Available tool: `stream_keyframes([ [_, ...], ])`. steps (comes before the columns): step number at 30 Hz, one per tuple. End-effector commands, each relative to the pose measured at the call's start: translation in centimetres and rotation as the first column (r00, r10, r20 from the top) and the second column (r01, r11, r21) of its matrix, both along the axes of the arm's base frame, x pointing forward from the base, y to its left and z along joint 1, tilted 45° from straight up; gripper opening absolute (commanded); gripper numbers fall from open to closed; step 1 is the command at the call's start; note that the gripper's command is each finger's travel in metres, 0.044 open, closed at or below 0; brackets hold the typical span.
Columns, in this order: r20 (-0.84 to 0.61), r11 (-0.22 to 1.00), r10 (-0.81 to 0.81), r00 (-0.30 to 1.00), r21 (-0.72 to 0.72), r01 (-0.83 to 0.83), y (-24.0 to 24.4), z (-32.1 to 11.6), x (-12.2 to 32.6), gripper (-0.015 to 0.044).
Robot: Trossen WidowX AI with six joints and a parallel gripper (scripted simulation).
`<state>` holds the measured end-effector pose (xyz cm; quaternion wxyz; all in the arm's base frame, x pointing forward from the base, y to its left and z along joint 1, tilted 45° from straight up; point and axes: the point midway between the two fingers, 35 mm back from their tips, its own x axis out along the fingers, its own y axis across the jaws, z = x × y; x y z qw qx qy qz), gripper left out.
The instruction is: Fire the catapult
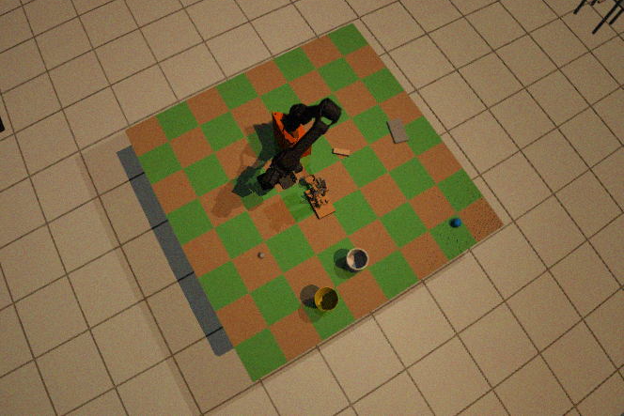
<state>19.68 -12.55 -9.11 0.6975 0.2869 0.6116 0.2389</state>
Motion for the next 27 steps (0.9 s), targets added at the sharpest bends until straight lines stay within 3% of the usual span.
stream_keyframes([
  [1, -0.001, 1.0, 0.009, 1.0, 0.001, -0.009, -0.2, 0.5, -0.2, 0.0],
  [27, -0.229, 0.984, 0.175, 0.958, 0.059, -0.165, 9.3, 5.9, 4.3, 0.0],
])
